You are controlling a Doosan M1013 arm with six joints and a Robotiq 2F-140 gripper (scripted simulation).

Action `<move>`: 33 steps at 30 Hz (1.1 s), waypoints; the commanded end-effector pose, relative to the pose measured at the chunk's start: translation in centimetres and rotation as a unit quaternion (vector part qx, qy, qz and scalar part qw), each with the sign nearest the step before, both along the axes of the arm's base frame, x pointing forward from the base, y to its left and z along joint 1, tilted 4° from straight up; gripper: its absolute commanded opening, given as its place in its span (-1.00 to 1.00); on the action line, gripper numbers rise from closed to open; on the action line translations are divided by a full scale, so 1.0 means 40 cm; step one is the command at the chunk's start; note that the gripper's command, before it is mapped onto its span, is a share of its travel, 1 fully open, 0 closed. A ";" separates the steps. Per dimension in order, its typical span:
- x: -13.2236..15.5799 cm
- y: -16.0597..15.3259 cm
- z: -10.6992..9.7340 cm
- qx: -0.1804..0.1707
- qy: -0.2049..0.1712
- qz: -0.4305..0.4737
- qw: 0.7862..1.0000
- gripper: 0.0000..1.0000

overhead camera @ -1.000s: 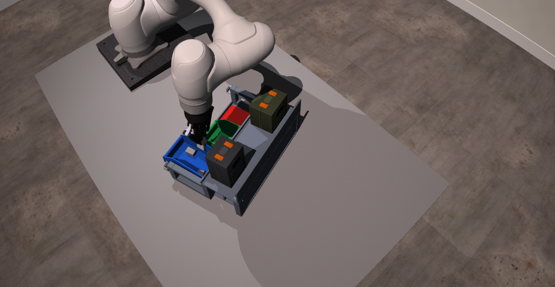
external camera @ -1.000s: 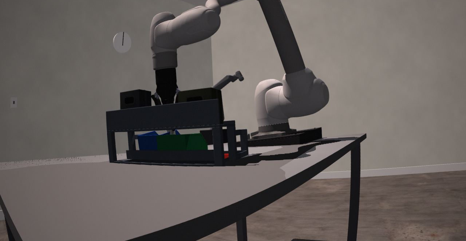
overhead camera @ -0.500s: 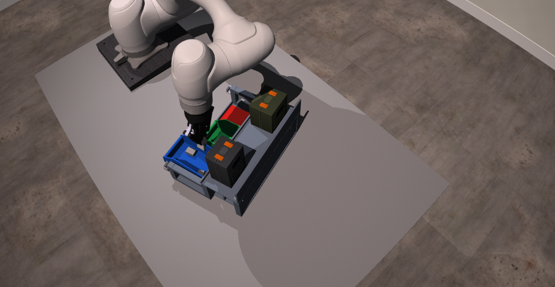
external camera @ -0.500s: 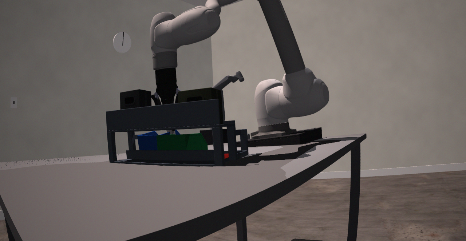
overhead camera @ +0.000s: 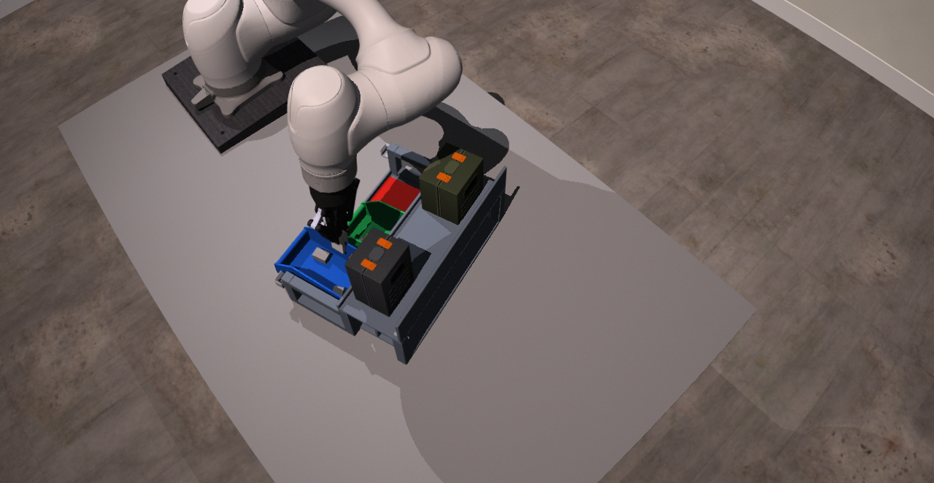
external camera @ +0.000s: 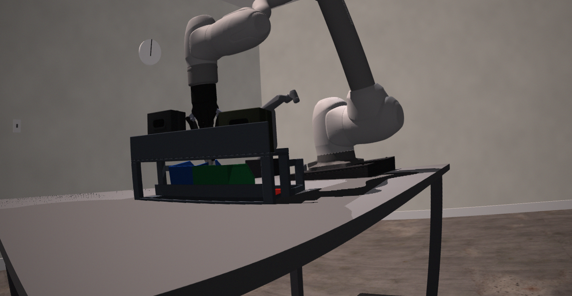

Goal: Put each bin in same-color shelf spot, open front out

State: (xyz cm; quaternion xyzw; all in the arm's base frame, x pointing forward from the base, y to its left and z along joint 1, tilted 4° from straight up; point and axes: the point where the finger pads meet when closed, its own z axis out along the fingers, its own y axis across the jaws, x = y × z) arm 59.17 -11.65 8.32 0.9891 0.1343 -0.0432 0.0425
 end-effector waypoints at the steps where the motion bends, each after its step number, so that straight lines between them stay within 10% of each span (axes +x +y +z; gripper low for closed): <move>1: 0.000 0.000 0.000 0.000 -0.001 0.000 1.000 -0.80; 33: -0.003 -0.001 -0.004 0.004 -0.013 0.001 1.000 -0.80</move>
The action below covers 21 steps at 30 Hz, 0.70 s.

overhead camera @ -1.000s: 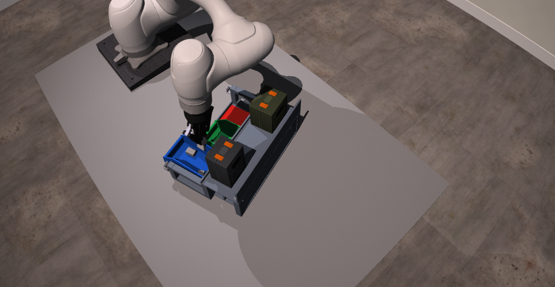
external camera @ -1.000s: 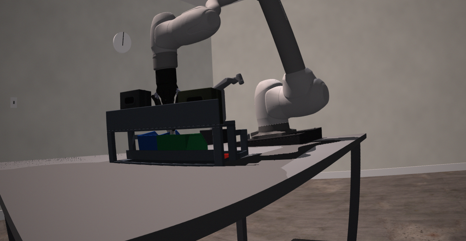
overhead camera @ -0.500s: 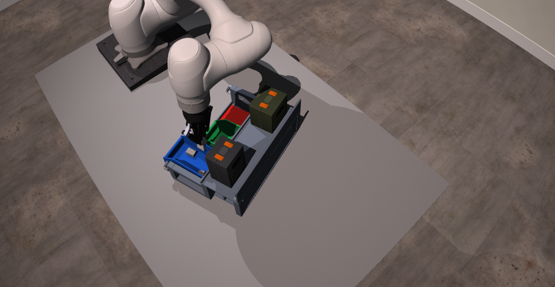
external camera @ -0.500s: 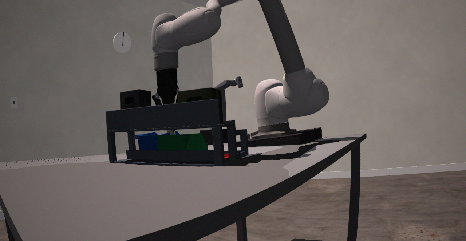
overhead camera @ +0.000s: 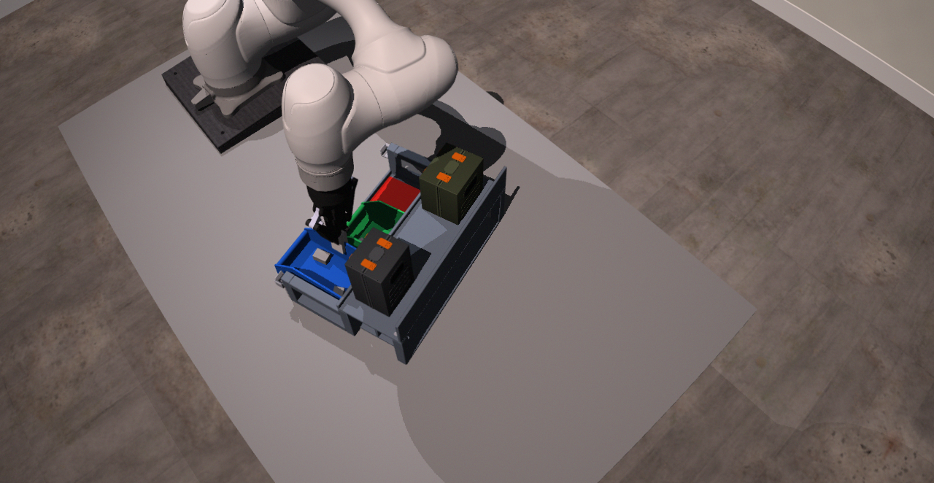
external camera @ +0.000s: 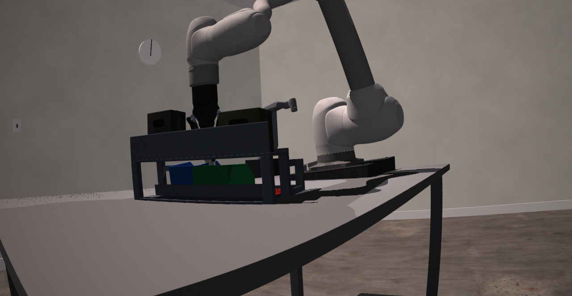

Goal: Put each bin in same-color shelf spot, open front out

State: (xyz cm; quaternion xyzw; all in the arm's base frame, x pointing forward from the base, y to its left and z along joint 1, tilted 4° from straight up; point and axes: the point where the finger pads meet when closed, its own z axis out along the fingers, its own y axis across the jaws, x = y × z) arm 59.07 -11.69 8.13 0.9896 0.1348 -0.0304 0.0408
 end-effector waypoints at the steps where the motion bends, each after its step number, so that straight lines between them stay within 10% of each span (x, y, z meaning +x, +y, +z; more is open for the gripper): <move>1: 0.000 0.000 0.000 0.000 0.000 0.000 1.000 -0.80; 21: 0.000 0.000 0.000 0.000 0.000 0.000 1.000 -0.69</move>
